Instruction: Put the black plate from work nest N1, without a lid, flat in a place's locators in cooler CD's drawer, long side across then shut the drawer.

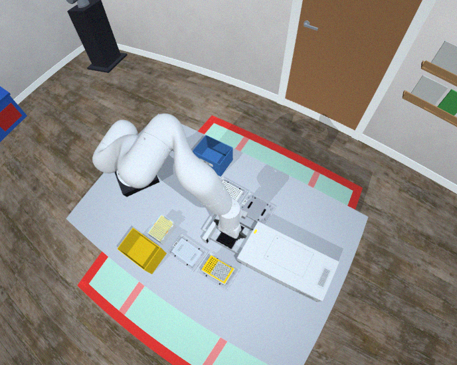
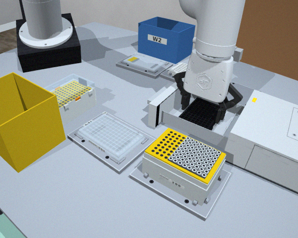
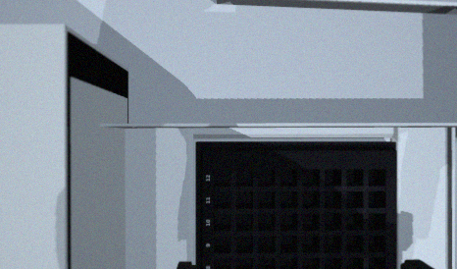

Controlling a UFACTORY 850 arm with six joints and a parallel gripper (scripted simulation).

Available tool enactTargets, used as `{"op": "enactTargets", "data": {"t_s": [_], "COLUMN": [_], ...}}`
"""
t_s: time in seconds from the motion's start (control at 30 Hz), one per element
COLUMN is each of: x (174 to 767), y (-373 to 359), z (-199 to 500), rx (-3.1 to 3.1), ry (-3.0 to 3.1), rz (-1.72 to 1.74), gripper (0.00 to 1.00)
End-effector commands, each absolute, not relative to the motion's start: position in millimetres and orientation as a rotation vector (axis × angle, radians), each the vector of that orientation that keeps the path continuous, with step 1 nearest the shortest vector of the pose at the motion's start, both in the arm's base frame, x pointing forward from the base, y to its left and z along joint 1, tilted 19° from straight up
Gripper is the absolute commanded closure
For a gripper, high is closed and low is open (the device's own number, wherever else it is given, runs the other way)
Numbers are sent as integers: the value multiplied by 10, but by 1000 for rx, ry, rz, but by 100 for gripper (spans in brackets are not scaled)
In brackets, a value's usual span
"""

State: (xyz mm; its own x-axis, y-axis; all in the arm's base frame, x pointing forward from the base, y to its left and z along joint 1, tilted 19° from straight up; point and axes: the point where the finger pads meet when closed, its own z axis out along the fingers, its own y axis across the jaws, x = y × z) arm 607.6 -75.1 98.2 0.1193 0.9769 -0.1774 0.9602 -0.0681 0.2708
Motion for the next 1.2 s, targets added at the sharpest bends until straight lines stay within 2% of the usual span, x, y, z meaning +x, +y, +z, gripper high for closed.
{"op": "enactTargets", "data": {"t_s": [0.0,1.17], "x": [6083,6015], "y": [-750,-696], "z": [991,1243], "rx": [2083,2083], "ry": [1891,1891], "rz": [75,75], "gripper": [0,0]}}
